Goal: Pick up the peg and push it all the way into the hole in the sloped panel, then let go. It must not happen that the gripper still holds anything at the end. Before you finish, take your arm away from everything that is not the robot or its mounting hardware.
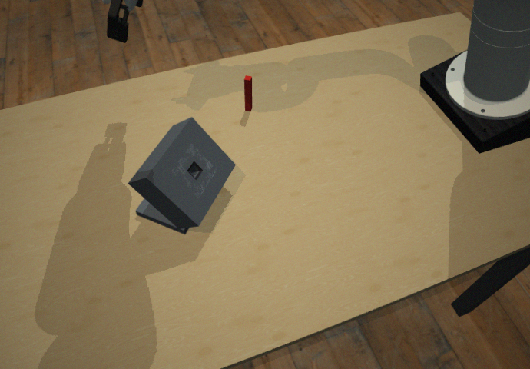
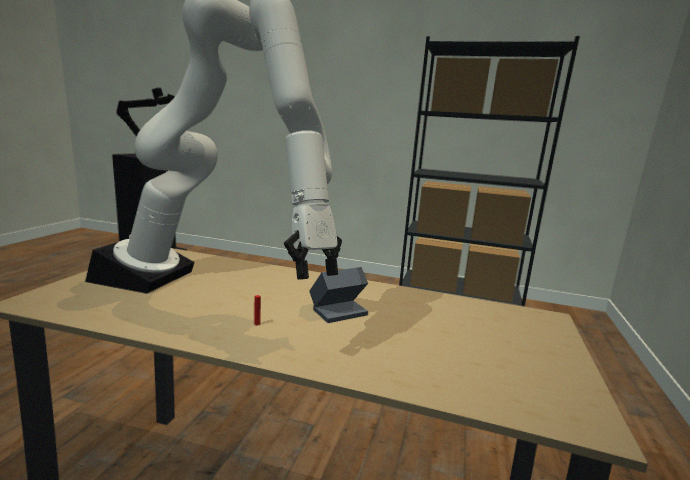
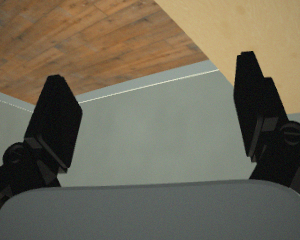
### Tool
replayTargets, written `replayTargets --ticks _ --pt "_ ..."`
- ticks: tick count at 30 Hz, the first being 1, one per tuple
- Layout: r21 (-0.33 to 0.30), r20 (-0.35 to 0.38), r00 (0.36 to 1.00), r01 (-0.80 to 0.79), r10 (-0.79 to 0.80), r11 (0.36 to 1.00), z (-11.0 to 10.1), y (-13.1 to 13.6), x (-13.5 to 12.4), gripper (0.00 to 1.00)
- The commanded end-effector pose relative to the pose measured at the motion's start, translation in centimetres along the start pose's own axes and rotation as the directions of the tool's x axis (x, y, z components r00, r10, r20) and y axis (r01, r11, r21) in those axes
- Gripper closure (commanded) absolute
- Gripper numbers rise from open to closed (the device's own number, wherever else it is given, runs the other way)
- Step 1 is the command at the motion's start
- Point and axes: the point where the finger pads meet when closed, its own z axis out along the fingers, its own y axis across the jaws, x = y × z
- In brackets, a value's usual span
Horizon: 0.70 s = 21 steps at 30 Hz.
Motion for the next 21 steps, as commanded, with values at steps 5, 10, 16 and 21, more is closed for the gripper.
replayTargets --ticks 5,10,16,21 --pt "0.000 0.002 1.000 0.000 0.000 1.000 -0.06 0.01 -0.11 0.00" --pt "0.000 0.002 1.000 0.000 0.000 1.000 -0.06 0.01 -0.11 0.00" --pt "0.000 0.002 1.000 0.000 0.000 1.000 -0.06 0.01 -0.11 0.00" --pt "0.001 -0.010 0.996 -0.092 0.092 0.996 0.03 -0.12 0.55 0.00"
